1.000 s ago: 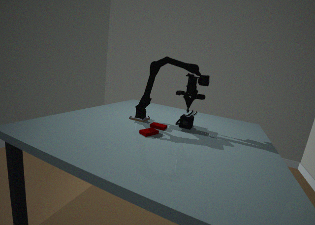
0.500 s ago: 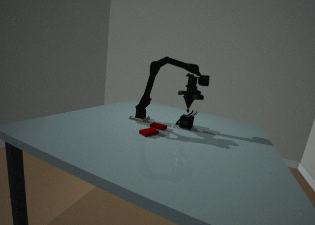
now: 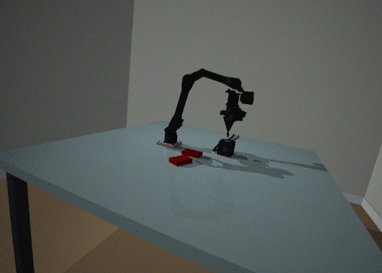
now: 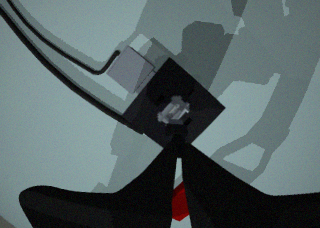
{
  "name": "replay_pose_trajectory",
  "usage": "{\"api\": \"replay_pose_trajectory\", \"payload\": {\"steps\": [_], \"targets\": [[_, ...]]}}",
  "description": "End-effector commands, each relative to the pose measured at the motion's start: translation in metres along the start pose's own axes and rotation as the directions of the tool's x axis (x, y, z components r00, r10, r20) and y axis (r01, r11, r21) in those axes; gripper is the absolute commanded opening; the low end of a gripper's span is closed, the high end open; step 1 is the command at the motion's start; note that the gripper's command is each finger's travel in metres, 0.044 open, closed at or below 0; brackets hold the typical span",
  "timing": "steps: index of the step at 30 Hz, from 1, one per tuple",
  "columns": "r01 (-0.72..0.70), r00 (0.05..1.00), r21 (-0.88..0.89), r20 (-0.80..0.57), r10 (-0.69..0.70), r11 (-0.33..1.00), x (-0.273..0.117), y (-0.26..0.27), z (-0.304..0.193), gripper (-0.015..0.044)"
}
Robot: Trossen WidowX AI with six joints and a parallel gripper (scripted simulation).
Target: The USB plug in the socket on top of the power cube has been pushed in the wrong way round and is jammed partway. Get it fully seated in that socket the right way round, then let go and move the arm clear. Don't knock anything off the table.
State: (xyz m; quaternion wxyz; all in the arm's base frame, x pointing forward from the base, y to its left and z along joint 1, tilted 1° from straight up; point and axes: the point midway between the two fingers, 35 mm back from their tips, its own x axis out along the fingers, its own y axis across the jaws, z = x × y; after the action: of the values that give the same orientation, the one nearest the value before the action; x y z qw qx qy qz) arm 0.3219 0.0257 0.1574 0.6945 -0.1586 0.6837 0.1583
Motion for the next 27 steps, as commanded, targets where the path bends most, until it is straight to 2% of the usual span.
{"api": "replay_pose_trajectory", "payload": {"steps": [1,14,27], "targets": [[0.0,1.0,0.124,-0.001,0.0,0.992,0.0003,0.0001,-0.0002,0.0],[0.0,1.0,0.448,-0.001,0.0,0.894,0.0003,0.0001,-0.0002,0.0],[0.0,1.0,0.721,-0.001,0.0,0.693,0.0003,0.0001,-0.0002,0.0]]}}
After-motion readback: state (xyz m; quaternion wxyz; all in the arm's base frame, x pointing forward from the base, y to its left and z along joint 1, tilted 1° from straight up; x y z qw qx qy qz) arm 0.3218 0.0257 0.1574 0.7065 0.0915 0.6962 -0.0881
